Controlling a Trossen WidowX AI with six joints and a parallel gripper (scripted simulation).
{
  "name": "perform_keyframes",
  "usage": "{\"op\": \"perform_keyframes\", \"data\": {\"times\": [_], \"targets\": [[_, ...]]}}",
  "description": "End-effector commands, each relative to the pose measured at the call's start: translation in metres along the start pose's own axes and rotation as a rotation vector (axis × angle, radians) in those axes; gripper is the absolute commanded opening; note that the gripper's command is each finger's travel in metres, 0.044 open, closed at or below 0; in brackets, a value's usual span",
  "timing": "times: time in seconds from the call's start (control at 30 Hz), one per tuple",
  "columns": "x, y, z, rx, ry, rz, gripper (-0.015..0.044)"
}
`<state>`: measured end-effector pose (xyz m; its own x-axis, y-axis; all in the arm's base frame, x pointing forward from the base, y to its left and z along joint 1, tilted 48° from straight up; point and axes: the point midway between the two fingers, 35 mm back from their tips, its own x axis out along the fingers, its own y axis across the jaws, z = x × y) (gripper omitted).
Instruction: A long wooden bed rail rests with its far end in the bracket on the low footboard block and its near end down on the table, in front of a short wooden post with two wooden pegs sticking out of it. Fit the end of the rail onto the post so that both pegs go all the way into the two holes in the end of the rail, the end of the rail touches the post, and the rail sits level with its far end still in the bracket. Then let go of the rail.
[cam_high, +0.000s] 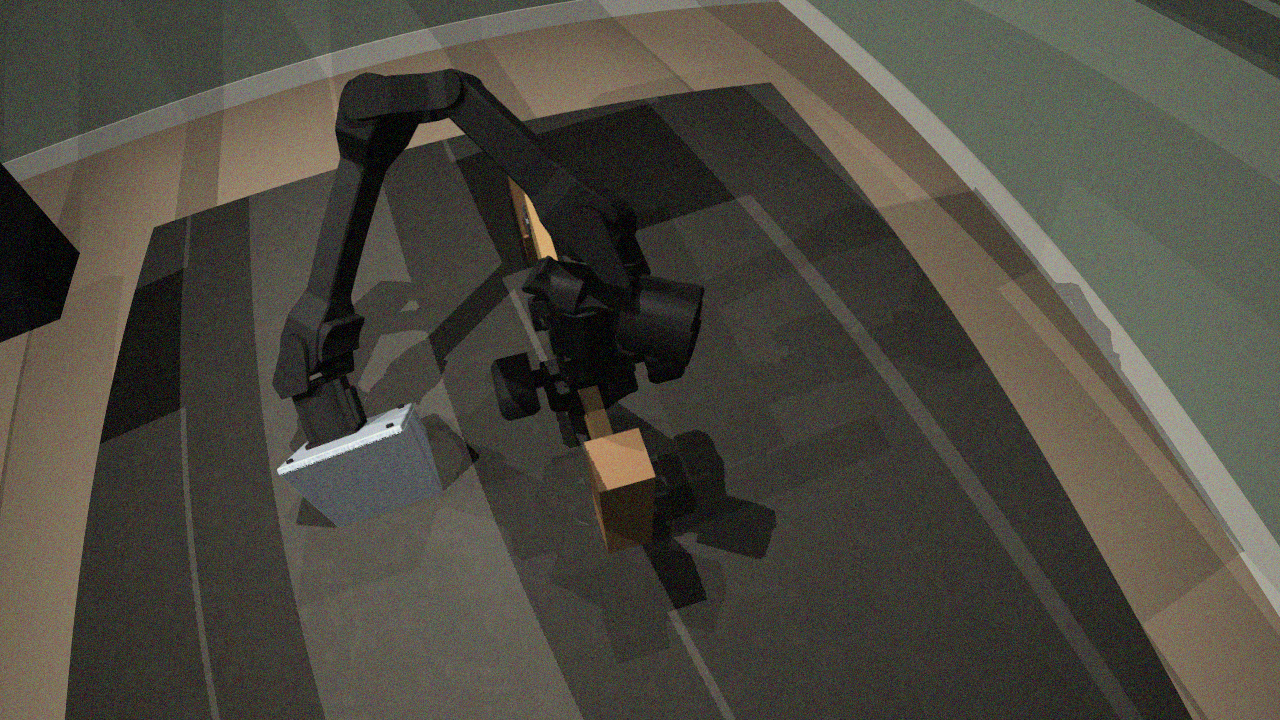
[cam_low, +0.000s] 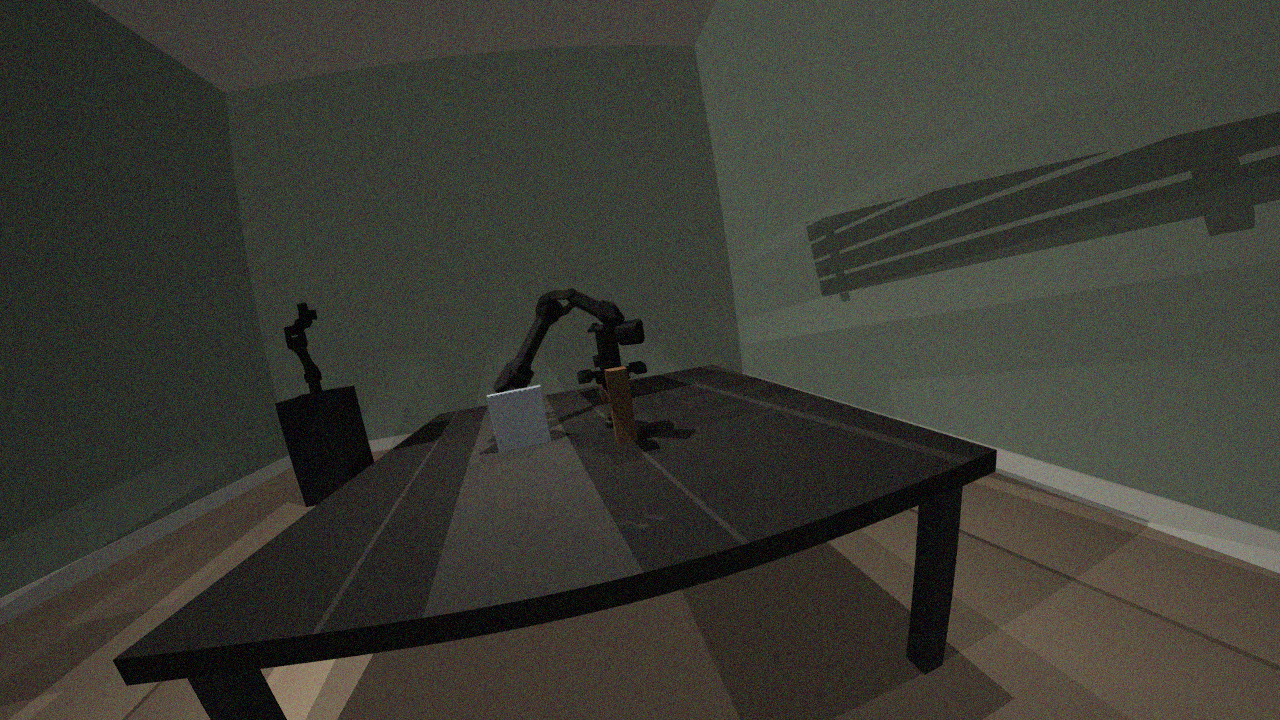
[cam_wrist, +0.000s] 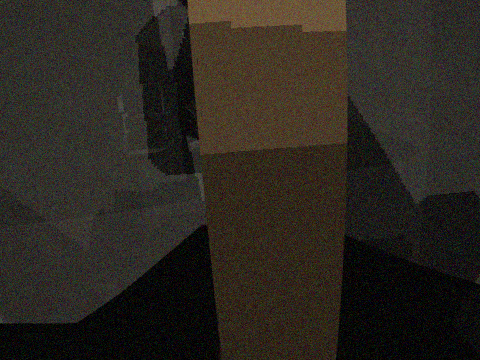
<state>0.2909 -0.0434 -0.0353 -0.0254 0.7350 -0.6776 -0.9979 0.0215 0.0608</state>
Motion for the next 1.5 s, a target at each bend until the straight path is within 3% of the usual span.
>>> {"op": "perform_keyframes", "data": {"times": [0.0,0.77,1.3,1.47], "targets": [[-0.0025,-0.0018,-0.0038,-0.001,0.007,-0.007,0.0000],[-0.0017,-0.0021,-0.0106,-0.001,0.008,-0.008,0.0000],[0.0007,0.0001,-0.0067,0.001,0.001,-0.001,0.0420],[0.0007,0.0001,-0.0067,0.001,0.001,-0.001,0.0440]]}}
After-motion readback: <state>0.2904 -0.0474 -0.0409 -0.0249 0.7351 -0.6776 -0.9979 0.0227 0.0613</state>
